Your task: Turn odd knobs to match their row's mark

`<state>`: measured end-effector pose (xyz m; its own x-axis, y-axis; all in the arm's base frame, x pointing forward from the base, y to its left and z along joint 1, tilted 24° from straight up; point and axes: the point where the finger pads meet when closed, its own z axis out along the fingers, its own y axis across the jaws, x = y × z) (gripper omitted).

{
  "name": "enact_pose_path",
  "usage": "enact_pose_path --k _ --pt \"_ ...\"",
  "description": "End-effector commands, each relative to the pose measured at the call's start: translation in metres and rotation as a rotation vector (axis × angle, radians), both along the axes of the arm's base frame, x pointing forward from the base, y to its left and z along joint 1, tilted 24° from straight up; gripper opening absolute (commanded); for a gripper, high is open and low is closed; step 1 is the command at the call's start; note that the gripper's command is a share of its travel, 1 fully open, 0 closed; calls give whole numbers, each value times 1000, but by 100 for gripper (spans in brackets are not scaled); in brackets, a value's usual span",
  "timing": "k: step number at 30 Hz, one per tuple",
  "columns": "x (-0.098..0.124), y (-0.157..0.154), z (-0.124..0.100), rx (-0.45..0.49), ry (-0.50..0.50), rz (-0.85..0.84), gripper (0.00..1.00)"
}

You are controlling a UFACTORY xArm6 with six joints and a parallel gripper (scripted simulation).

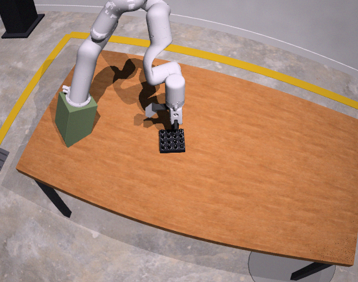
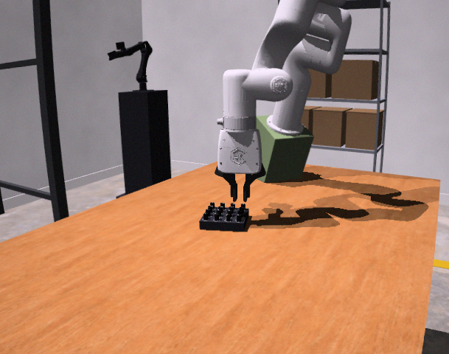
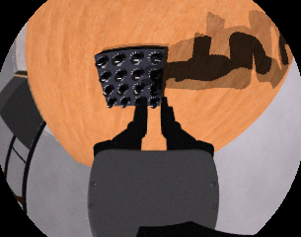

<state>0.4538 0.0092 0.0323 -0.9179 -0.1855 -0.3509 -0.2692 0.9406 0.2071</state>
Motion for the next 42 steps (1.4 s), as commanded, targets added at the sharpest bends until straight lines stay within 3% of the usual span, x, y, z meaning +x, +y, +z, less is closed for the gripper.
enact_pose_path --k 1,42 --pt "1 0 1 17 14 -54 19" --pt "-1 -2 7 278 267 -868 19"
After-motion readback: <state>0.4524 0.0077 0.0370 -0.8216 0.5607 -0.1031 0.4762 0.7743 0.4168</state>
